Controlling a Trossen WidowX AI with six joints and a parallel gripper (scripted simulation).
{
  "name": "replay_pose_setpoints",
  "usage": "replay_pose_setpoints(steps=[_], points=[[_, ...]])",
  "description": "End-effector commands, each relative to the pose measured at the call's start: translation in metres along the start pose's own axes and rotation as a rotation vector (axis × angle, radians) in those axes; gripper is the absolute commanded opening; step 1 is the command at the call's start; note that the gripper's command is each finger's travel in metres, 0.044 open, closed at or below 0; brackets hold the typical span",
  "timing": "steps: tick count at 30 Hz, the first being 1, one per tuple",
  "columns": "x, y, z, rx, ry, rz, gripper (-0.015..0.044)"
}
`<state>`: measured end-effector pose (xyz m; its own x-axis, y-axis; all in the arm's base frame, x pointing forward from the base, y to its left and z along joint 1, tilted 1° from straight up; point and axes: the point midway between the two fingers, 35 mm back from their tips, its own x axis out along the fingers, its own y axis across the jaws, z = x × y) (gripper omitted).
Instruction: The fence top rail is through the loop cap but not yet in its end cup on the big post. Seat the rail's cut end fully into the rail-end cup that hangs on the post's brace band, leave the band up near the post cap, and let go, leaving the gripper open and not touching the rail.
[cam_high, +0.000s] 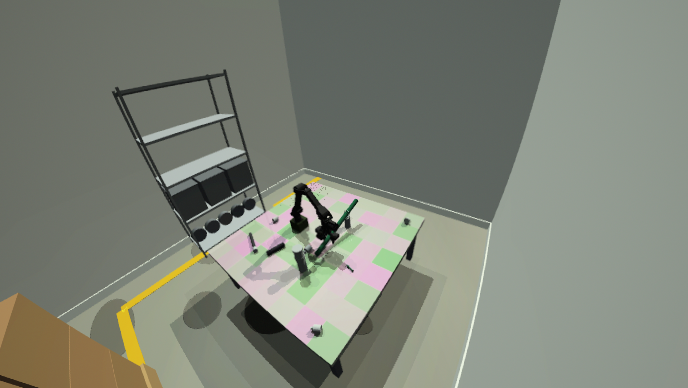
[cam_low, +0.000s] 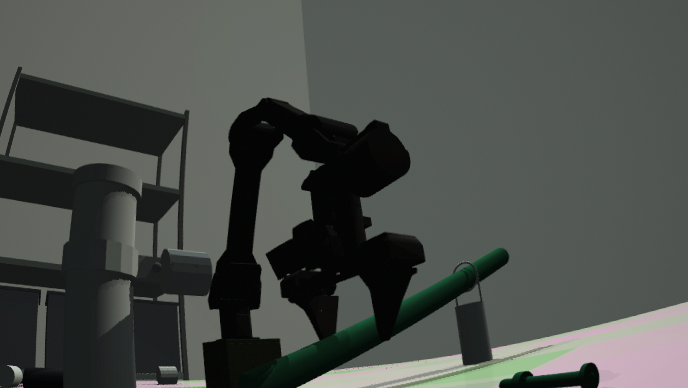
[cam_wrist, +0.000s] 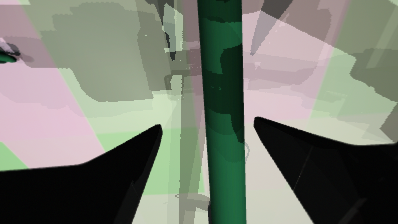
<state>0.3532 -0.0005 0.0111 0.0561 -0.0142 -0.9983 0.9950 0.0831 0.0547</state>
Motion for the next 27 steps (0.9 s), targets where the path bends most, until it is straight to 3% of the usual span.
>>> replay_pose_setpoints(steps=[1, 16, 22, 27], points=[[0.013, -0.005, -0.001, 0.002, 0.003, -0.023, 0.0440], [0.023, -0.006, -0.001, 0.002, 0.003, -0.023, 0.0440], [0.023, -0.006, -0.001, 0.002, 0.003, -0.023, 0.0282], [0.023, -0.006, -0.001, 0.002, 0.003, -0.023, 0.0249]])
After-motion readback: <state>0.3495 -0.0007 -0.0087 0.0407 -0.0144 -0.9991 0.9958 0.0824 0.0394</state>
